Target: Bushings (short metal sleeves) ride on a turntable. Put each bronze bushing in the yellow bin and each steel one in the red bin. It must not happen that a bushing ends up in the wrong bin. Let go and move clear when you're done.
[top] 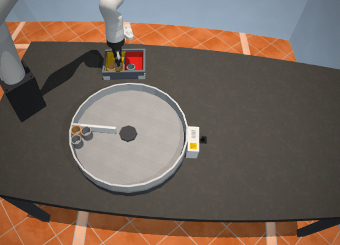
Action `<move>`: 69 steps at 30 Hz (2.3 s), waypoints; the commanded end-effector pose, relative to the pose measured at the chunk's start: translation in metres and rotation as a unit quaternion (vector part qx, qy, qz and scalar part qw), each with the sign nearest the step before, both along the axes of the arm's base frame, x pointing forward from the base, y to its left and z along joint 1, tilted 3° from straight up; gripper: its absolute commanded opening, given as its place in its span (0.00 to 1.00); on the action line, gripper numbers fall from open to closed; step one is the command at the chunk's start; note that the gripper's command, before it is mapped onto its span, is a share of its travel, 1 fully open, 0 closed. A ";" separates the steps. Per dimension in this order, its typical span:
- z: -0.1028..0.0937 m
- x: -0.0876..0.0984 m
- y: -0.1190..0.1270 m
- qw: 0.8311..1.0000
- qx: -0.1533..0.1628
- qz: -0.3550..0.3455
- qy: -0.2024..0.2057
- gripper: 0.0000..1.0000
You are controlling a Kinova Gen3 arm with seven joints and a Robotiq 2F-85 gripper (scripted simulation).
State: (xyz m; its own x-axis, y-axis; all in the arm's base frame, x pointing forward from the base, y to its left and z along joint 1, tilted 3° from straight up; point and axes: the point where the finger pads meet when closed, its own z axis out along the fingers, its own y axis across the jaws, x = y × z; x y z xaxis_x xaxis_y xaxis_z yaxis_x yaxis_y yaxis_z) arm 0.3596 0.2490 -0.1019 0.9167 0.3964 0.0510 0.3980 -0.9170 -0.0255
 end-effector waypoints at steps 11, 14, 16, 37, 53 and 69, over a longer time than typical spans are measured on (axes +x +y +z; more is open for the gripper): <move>0.004 0.001 0.001 1.000 0.001 0.000 -0.001 0.19; 0.005 0.000 0.001 1.000 0.001 0.000 -0.001 0.19; 0.006 0.000 0.001 1.000 0.001 0.000 -0.001 0.19; 0.010 0.000 0.001 1.000 0.001 0.000 -0.001 0.19; 0.016 0.000 0.000 1.000 0.001 0.000 -0.001 0.19; 0.079 -0.002 -0.003 1.000 0.001 0.000 -0.001 0.19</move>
